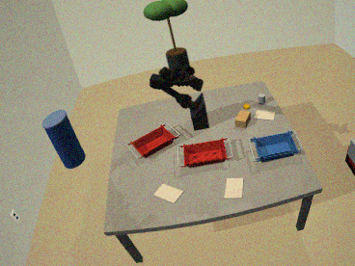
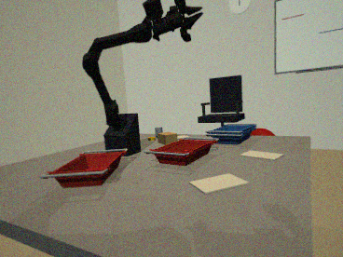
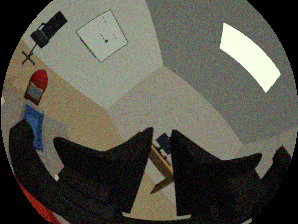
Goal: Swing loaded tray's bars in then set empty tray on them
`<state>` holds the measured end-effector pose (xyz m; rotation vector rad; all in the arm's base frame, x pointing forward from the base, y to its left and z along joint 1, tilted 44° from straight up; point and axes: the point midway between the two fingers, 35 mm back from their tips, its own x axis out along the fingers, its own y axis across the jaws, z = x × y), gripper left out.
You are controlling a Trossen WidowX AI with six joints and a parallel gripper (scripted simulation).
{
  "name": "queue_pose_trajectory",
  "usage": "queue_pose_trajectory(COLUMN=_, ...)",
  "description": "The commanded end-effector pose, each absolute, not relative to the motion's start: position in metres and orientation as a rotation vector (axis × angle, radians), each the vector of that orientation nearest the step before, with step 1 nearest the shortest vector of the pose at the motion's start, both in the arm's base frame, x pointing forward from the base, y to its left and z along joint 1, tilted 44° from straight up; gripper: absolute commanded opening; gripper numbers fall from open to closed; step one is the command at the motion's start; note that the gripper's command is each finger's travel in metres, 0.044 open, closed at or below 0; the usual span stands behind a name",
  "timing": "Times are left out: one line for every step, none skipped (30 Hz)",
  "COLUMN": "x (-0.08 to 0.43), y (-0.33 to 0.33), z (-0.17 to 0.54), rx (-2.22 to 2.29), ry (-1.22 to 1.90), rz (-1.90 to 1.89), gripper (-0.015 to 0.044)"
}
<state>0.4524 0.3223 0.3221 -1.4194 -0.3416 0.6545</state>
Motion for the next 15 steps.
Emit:
queue_pose_trajectory(x=0.480, y=0.271, z=0.277, rx=-1.328, ry=-0.037, rz=0.617, gripper=0.0085)
queue_pose_trajectory(x=0.485, y=0.258, z=0.267, rx=-1.302, ry=0.035, rz=0.599, gripper=0.0085)
queue_pose_trajectory(x=0.489, y=0.244, z=0.258, rx=-1.276, ry=0.106, rz=0.579, gripper=0.0085)
queue_pose_trajectory(x=0.493, y=0.229, z=0.248, rx=-1.248, ry=0.175, rz=0.556, gripper=0.0085)
queue_pose_trajectory(x=0.496, y=0.214, z=0.239, rx=-1.225, ry=0.240, rz=0.531, gripper=0.0085)
queue_pose_trajectory(x=0.498, y=0.199, z=0.230, rx=-1.202, ry=0.303, rz=0.504, gripper=0.0085)
queue_pose_trajectory(x=0.499, y=0.184, z=0.222, rx=-1.179, ry=0.364, rz=0.475, gripper=0.0085)
queue_pose_trajectory(x=0.500, y=0.169, z=0.214, rx=-1.155, ry=0.424, rz=0.445, gripper=0.0085)
queue_pose_trajectory(x=0.500, y=0.153, z=0.206, rx=-1.131, ry=0.483, rz=0.414, gripper=0.0085)
queue_pose_trajectory(x=0.500, y=0.138, z=0.198, rx=-1.107, ry=0.540, rz=0.381, gripper=0.0085)
queue_pose_trajectory(x=0.499, y=0.123, z=0.190, rx=-1.082, ry=0.597, rz=0.347, gripper=0.0085)
queue_pose_trajectory(x=0.497, y=0.108, z=0.183, rx=-1.058, ry=0.651, rz=0.312, gripper=0.0085)
queue_pose_trajectory(x=0.495, y=0.095, z=0.177, rx=-1.036, ry=0.696, rz=0.281, gripper=0.0085)
queue_pose_trajectory(x=0.493, y=0.085, z=0.172, rx=-1.019, ry=0.733, rz=0.255, gripper=0.0085)
queue_pose_trajectory(x=0.490, y=0.074, z=0.167, rx=-0.997, ry=0.775, rz=0.224, gripper=0.0085)
